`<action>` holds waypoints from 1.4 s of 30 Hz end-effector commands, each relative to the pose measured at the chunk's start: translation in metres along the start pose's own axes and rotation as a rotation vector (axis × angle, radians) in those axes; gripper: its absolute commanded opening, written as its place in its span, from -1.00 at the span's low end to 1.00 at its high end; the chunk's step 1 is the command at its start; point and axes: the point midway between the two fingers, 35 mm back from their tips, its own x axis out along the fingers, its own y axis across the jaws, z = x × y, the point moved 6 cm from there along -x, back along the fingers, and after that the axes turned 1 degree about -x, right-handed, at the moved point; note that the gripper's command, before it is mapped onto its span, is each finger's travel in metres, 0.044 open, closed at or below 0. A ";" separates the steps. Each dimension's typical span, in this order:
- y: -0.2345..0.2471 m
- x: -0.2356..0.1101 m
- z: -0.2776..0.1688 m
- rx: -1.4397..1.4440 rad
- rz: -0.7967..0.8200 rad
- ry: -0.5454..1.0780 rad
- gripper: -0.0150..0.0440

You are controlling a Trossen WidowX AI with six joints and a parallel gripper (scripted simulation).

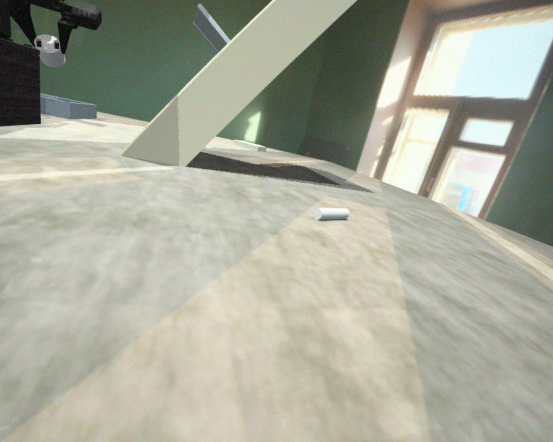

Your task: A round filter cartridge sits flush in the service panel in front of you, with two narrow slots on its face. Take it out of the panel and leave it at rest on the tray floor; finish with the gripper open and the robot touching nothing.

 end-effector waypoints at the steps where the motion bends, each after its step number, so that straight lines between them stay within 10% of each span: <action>1: 0.007 0.004 -0.003 -0.028 0.017 -0.007 -0.49; 26: 0.007 0.069 -0.042 -0.028 0.017 -0.006 -0.49; 42: 0.007 0.066 -0.040 -0.027 0.015 0.002 0.93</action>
